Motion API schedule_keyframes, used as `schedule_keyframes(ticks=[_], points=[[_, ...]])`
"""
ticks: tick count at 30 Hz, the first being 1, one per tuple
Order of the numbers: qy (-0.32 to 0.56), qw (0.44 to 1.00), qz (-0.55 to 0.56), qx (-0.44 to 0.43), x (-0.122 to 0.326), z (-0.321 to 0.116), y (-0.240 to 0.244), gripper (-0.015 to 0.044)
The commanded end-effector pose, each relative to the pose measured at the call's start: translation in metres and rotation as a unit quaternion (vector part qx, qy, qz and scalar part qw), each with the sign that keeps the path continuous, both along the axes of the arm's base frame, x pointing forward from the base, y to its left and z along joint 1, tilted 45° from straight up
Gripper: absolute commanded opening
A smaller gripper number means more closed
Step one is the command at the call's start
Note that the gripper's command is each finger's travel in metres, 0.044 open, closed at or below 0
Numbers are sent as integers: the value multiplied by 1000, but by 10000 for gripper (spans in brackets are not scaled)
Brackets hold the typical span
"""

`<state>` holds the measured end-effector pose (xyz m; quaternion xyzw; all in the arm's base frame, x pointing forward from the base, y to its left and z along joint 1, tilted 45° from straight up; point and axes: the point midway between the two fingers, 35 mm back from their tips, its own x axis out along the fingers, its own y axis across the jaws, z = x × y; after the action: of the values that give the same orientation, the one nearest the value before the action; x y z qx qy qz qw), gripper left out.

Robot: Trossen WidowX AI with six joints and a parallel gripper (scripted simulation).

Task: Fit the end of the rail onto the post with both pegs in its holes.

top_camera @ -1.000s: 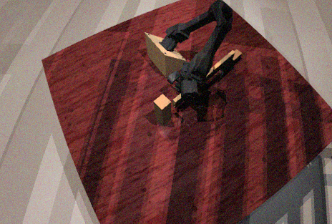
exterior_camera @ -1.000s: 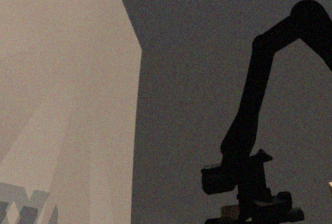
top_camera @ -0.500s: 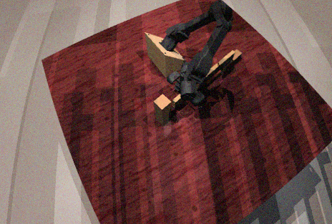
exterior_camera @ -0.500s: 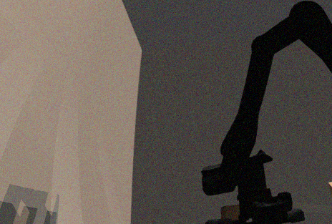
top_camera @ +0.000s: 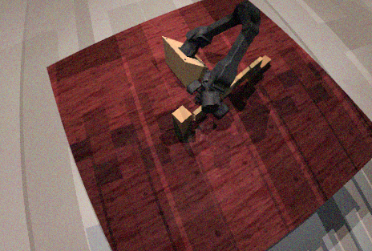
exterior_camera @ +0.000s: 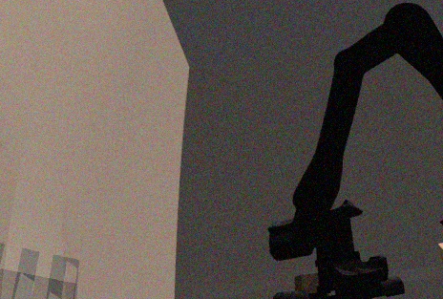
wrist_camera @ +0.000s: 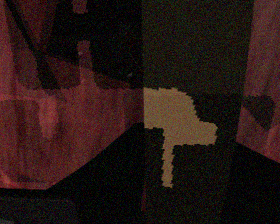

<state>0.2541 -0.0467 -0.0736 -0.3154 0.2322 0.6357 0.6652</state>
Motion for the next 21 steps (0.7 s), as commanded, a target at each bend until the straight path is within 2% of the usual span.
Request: schedule_keyframes(ticks=[1,21], points=[[-4,1000,-2,-1,2,0,-4,0],[-4,1000,-2,-1,3,-4,-7,0]])
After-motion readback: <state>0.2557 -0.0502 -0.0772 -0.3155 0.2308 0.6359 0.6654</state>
